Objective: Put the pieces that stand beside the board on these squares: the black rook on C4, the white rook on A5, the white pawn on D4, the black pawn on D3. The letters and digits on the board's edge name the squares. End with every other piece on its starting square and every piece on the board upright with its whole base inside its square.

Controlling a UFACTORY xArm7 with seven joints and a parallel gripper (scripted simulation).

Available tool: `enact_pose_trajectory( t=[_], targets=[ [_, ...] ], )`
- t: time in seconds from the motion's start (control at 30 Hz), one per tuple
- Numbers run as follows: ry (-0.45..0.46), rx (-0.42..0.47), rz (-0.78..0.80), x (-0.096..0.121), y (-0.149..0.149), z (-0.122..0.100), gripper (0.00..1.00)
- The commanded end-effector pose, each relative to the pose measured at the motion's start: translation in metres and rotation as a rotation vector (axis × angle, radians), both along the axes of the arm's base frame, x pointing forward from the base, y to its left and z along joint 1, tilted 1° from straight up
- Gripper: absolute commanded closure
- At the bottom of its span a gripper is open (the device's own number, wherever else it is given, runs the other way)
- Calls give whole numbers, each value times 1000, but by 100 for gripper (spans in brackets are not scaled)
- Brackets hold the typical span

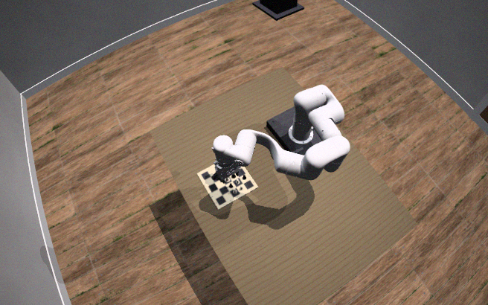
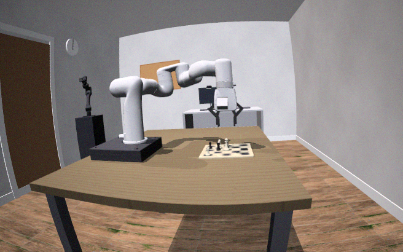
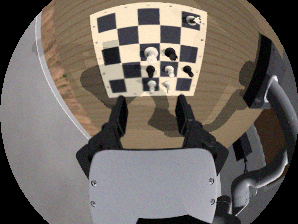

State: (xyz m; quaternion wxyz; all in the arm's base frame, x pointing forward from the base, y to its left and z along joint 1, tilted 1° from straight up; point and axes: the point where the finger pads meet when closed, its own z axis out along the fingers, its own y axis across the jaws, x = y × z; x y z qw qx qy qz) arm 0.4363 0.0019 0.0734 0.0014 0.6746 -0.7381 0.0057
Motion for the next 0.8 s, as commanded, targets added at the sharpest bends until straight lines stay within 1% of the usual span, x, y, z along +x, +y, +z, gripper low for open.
enact_pose_trajectory(
  t=[0.0,0.6,0.77],
  targets=[
    [-4,0,0,1,0,2,0],
    [-4,0,0,1,0,3,0],
    [-4,0,0,1,0,9,0]
  ],
)
